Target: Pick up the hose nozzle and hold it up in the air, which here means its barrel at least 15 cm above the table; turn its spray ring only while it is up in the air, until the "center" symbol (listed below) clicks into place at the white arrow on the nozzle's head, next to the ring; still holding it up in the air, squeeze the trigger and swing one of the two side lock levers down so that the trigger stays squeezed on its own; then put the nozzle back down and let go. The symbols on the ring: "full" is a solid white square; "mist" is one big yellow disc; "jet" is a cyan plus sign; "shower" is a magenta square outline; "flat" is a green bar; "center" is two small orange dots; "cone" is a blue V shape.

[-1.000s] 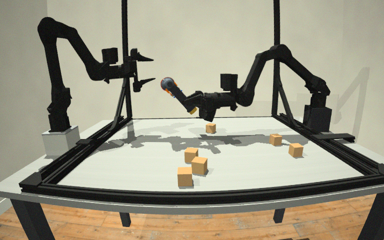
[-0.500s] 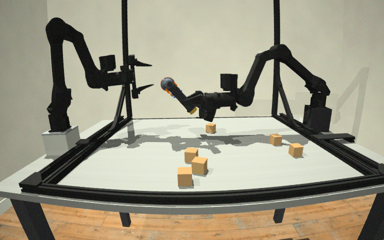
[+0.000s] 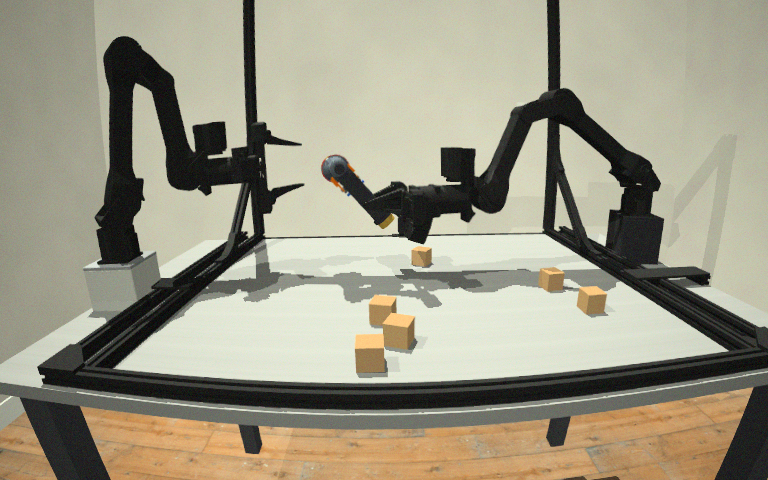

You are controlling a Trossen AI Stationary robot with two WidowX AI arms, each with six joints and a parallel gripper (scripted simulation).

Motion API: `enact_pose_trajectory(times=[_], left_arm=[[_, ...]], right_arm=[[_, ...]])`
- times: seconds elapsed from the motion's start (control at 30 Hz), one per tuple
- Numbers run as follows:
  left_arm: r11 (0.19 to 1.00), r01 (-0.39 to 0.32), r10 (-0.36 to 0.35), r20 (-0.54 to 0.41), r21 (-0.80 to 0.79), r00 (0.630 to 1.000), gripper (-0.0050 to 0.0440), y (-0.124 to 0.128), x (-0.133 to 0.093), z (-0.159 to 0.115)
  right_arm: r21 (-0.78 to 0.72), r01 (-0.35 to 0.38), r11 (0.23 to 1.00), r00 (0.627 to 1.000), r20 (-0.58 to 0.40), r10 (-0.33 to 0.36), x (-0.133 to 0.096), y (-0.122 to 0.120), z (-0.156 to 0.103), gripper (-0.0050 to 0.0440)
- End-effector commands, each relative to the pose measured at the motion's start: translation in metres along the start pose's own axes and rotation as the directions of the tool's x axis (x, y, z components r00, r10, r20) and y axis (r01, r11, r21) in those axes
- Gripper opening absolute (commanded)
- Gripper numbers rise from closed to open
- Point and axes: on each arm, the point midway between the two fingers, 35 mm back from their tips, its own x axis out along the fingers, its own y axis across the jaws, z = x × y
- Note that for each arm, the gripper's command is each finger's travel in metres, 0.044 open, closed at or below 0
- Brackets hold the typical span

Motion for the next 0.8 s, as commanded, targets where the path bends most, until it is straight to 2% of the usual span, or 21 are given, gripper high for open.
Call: enact_pose_trajectory(times=[0.0, 0.27, 0.77], left_arm=[[1.0, 0.002, -0.002, -0.015, 0.0, 1.0, 0.0, -0.001, 0.001, -0.004], [1.0, 0.002, -0.002, -0.015, 0.0, 1.0, 0.0, -0.001, 0.001, -0.004], [1.0, 0.002, -0.002, -0.015, 0.0, 1.0, 0.0, -0.001, 0.001, -0.004]], right_arm=[[-0.003, 0.017, 1.0, 1.0, 0.022, -0.017, -0.002, -0.007, 0.01, 0.04], [-0.003, 0.017, 1.0, 1.0, 0.022, -0.017, -0.001, -0.008, 0.009, 0.04], [-0.003, 0.017, 1.0, 1.0, 0.022, -0.017, 0.018, -0.01, 0.007, 0.04]])
